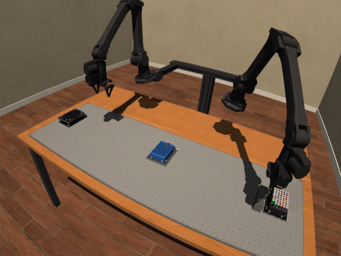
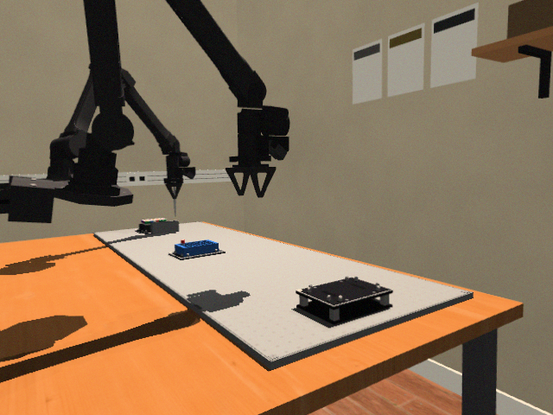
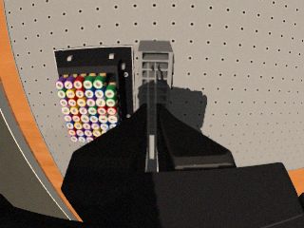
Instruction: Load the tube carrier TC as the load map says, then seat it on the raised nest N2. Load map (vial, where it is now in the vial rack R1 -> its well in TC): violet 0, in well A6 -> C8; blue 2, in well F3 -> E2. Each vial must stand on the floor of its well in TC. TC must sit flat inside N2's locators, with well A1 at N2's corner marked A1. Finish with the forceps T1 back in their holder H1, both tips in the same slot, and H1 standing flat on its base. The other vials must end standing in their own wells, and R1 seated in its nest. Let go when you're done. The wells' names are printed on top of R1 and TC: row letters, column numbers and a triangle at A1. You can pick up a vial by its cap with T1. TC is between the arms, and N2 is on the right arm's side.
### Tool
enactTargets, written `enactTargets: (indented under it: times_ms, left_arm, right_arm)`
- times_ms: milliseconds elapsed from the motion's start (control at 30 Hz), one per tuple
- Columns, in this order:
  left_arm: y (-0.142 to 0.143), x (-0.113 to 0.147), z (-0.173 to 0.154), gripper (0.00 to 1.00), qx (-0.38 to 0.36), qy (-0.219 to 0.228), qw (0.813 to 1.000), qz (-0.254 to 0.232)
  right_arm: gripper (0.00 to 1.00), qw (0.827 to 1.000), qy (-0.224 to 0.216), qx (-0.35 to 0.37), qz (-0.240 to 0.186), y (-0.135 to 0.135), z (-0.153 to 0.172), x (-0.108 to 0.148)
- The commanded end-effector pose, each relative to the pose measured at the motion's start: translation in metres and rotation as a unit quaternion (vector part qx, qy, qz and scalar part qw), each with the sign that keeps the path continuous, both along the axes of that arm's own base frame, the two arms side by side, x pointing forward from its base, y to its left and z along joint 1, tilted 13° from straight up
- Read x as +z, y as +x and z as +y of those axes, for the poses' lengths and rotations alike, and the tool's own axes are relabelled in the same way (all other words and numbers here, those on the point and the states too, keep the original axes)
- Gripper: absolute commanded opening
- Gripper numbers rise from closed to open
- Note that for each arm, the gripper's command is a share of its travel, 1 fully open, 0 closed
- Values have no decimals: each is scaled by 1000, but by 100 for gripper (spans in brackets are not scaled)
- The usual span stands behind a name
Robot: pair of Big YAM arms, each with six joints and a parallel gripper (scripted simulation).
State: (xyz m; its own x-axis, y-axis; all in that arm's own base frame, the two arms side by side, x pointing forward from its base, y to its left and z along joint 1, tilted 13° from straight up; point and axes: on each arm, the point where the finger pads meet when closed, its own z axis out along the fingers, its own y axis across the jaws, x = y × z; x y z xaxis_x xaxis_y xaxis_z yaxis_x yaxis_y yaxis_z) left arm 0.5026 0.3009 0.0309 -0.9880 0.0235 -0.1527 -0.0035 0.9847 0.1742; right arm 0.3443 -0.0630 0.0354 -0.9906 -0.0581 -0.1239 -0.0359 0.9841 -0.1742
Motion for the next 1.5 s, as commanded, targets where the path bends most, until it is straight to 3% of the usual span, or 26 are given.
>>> enactTargets:
  times_ms: [0,433,533,933,1100,1200,1467]
  left_arm:
    - [8,25,21,8,40,3,999,-25]
    - [-16,31,68,8,206,-25,977,-56]
    - [-10,30,61,8,207,-28,976,-56]
    - [-41,28,115,8,366,-55,926,-76]
    - [-39,29,117,8,363,-56,927,-77]
    - [-52,31,136,8,364,-54,927,-75]
    - [-55,23,120,8,360,-59,929,-65]
  right_arm:
    - [100,999,-4,-9,-41,31,-5,24]
    - [100,999,-4,-9,-41,31,-5,25]
    - [100,999,-4,-9,-41,31,-5,24]
    - [100,999,-4,-9,-41,31,-5,24]
    - [100,999,-4,-9,-41,31,-5,24]
    - [100,999,-4,-9,-41,31,-5,24]
    - [100,999,-4,-9,-41,31,-5,24]
